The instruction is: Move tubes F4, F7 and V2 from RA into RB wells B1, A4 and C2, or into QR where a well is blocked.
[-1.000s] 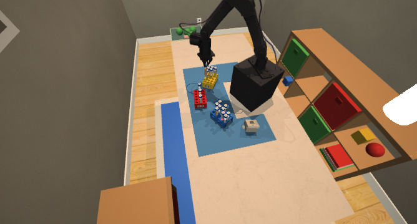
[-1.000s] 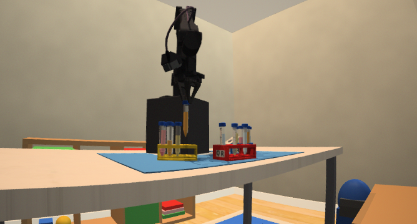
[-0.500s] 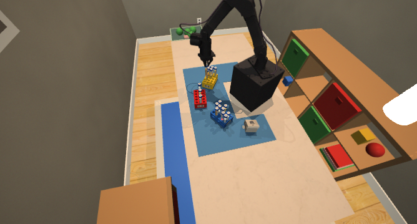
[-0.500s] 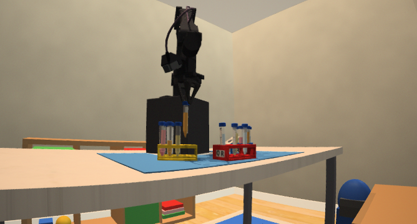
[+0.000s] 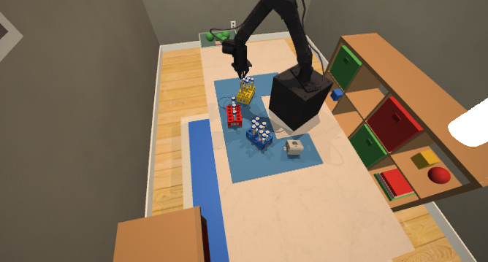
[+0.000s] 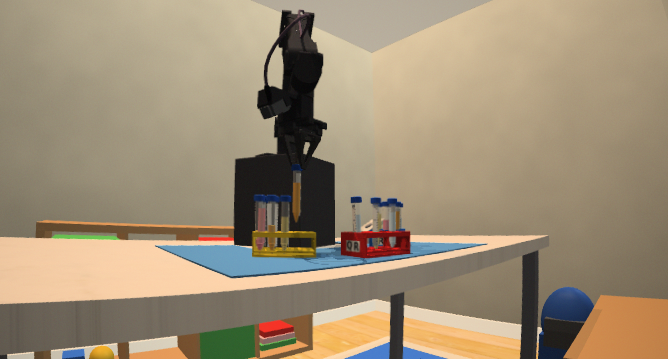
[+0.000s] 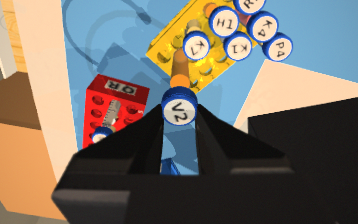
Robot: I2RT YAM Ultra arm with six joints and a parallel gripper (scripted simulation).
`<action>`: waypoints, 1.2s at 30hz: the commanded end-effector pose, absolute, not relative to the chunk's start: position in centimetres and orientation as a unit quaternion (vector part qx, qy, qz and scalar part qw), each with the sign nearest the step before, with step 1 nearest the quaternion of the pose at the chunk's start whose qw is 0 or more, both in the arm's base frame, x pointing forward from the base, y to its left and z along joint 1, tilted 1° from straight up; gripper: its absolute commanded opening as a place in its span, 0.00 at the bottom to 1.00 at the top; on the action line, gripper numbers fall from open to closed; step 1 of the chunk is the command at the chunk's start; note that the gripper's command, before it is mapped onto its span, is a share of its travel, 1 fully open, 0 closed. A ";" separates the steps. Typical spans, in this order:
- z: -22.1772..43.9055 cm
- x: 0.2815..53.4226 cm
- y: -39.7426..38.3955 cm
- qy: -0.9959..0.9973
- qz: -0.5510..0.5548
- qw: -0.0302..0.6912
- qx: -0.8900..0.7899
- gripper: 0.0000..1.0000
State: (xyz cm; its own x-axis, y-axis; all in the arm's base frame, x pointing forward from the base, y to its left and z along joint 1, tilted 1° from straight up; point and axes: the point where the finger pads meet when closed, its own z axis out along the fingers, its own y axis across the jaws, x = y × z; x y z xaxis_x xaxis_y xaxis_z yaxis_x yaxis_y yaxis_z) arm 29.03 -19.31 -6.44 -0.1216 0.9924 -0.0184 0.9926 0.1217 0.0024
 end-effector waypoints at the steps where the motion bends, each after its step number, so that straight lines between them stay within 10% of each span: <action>1: -6.4 29.9 -20.5 0.747 -0.003 0.023 0.665 0.00; 36: -8.2 29.1 -18.8 0.750 -0.006 0.003 0.662 0.00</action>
